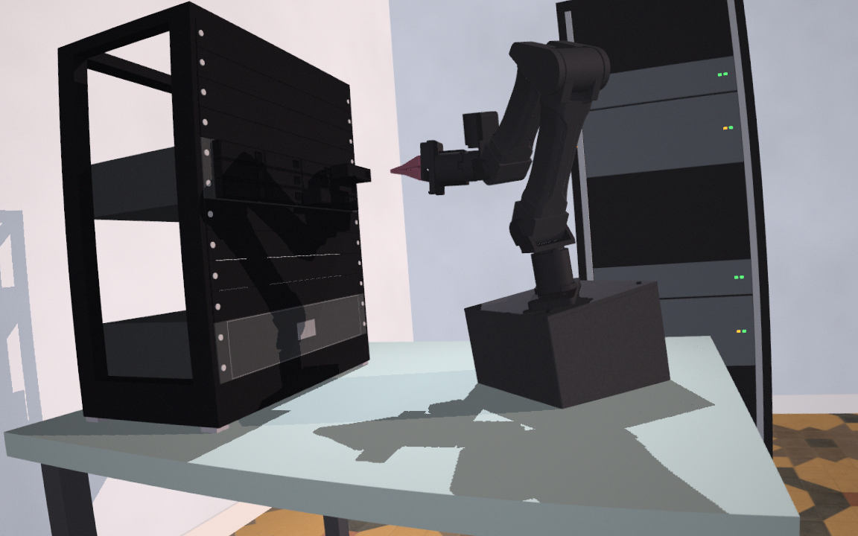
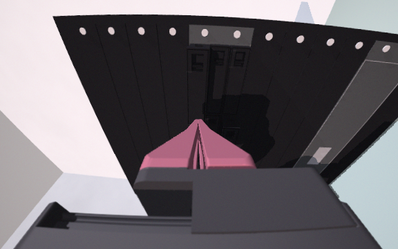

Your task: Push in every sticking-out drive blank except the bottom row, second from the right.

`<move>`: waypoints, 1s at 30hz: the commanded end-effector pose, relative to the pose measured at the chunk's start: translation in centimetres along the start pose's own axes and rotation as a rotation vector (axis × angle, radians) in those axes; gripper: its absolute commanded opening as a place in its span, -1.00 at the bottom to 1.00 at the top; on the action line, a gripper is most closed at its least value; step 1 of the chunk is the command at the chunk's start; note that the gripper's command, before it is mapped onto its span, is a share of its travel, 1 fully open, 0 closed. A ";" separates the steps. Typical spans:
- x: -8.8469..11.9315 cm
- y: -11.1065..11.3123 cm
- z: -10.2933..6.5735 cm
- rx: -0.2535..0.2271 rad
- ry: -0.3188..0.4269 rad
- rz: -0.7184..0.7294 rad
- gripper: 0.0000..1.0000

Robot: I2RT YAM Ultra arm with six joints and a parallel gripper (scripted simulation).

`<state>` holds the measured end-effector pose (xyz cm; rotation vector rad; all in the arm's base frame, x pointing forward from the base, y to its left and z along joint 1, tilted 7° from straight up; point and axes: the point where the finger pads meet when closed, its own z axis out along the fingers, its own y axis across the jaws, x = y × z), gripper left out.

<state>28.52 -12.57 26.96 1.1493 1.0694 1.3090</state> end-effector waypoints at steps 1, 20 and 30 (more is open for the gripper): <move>0.0 1.9 0.0 0.033 -0.022 0.007 -1.00; 0.3 2.2 3.9 0.040 -0.010 0.017 -1.00; 0.3 2.0 6.8 0.039 -0.010 0.019 -1.00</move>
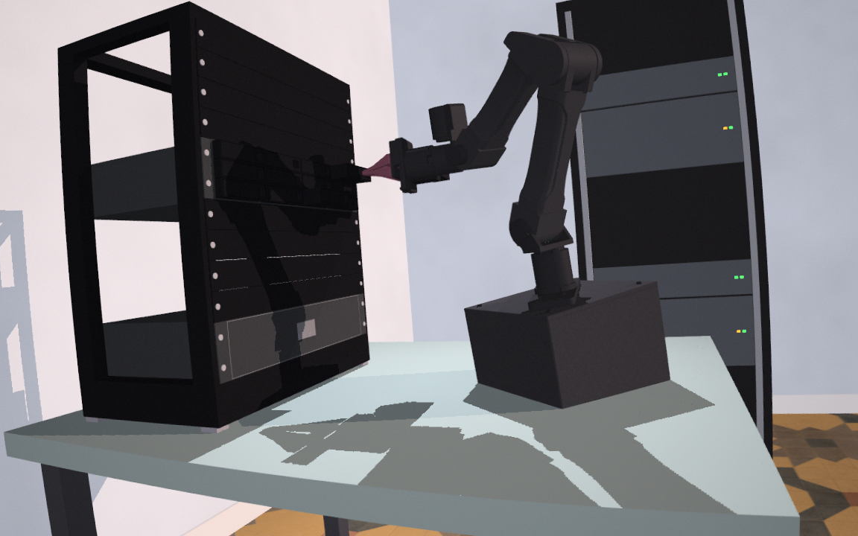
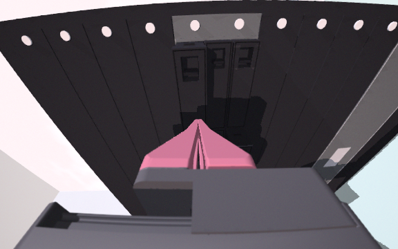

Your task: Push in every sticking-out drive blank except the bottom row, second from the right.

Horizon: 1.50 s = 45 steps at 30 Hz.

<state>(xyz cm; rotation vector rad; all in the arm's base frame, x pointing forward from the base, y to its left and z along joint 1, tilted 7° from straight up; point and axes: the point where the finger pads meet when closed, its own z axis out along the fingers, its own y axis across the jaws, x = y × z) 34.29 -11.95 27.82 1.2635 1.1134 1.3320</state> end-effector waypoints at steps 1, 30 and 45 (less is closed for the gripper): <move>-0.3 2.1 0.8 -0.055 -0.018 -0.053 -1.00; -0.9 2.8 0.4 -0.075 -0.026 -0.070 -1.00; -0.9 2.1 2.0 -0.053 -0.018 -0.052 -1.00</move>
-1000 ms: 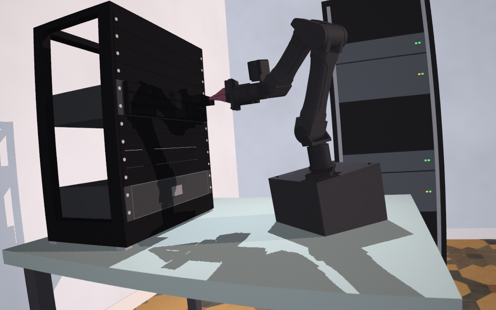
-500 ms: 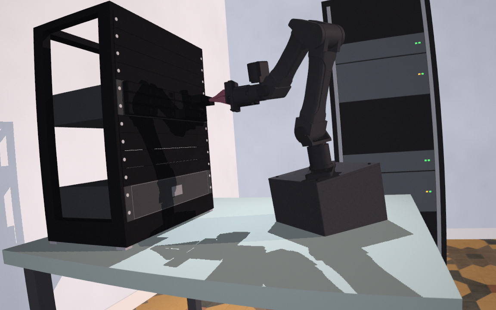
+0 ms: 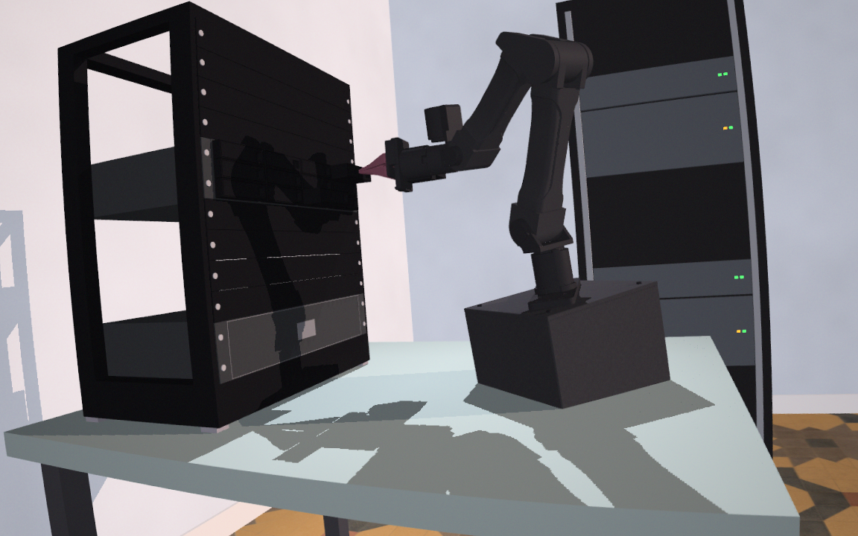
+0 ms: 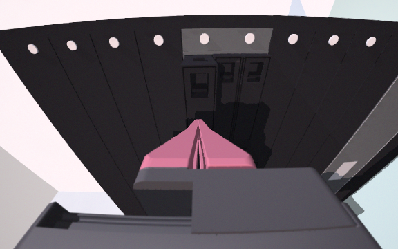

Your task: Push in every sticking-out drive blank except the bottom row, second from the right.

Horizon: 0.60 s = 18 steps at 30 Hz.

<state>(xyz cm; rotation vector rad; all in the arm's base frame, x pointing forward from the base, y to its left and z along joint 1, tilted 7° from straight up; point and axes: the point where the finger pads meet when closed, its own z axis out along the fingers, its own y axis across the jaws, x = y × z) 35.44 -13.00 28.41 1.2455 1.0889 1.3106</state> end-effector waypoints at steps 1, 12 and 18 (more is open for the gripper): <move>0.1 1.4 0.9 -0.030 0.004 -0.033 -1.00; 0.1 1.4 1.1 -0.032 0.004 -0.034 -1.00; 0.1 1.3 1.9 -0.032 0.004 -0.034 -1.00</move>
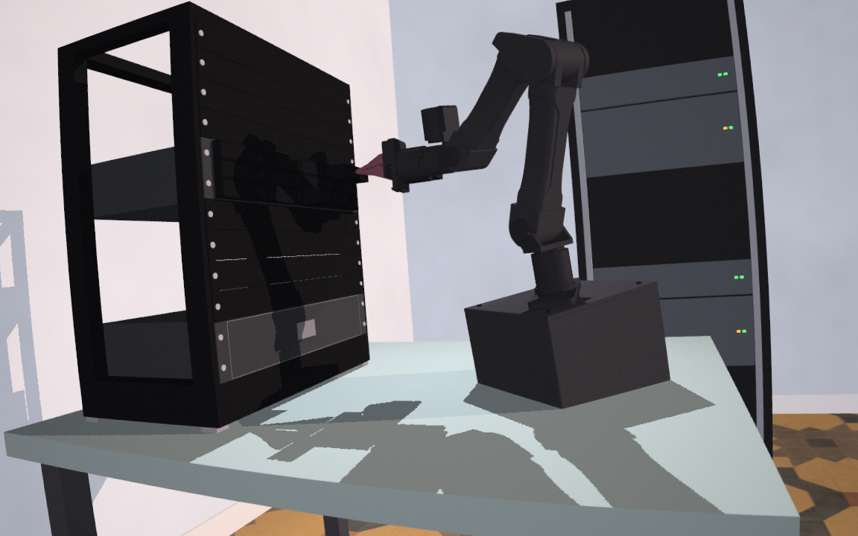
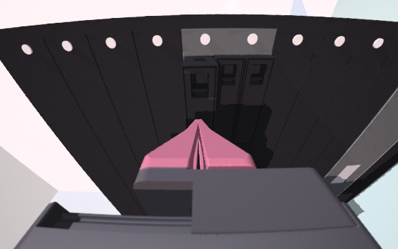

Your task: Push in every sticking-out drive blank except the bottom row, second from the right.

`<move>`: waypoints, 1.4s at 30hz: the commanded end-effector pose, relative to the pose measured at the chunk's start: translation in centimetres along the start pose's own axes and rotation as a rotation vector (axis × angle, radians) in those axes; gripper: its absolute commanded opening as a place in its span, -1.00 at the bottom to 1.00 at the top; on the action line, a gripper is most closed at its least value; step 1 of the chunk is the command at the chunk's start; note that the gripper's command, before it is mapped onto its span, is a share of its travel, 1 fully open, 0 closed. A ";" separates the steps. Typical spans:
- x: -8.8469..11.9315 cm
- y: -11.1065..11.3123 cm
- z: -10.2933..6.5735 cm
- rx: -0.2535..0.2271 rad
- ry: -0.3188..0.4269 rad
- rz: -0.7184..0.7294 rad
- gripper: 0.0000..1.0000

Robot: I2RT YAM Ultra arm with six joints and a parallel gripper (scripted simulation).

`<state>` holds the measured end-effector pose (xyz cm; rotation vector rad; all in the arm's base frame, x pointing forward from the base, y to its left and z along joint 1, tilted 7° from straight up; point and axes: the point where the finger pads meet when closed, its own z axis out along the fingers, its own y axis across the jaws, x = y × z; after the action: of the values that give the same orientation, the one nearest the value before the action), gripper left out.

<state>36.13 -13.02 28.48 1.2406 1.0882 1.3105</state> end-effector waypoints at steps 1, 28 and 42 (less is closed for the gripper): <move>0.1 1.3 1.2 -0.029 0.003 -0.031 -1.00; 0.1 0.6 2.3 -0.012 0.001 -0.020 -1.00; 0.1 0.4 2.7 -0.007 0.000 -0.017 -1.00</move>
<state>37.75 -13.06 28.61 1.2328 1.0812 1.3065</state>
